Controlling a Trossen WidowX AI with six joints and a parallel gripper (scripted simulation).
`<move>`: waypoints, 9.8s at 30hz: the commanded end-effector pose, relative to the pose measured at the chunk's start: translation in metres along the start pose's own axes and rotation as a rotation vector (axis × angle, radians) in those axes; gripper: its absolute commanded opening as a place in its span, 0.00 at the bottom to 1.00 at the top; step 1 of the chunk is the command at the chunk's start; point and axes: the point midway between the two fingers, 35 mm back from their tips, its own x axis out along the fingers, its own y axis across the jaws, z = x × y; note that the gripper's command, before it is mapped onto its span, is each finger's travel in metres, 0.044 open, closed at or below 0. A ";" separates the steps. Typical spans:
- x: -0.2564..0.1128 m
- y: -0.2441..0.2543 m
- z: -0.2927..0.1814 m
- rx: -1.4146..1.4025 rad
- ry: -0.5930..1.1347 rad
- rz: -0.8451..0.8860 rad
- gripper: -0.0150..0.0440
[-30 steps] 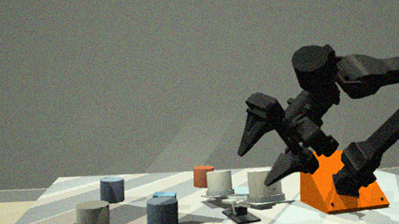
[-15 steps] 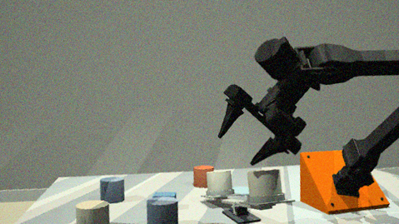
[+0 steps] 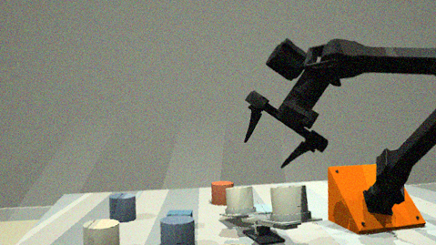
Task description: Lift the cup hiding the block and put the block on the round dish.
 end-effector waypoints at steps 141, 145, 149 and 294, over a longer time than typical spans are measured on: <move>0.158 -0.004 -0.187 2.508 0.787 0.190 1.00; 0.163 0.000 -0.187 2.508 0.787 0.191 1.00; 0.167 0.003 -0.186 2.508 0.787 0.192 1.00; 0.063 -0.068 -0.185 2.568 0.752 0.158 0.25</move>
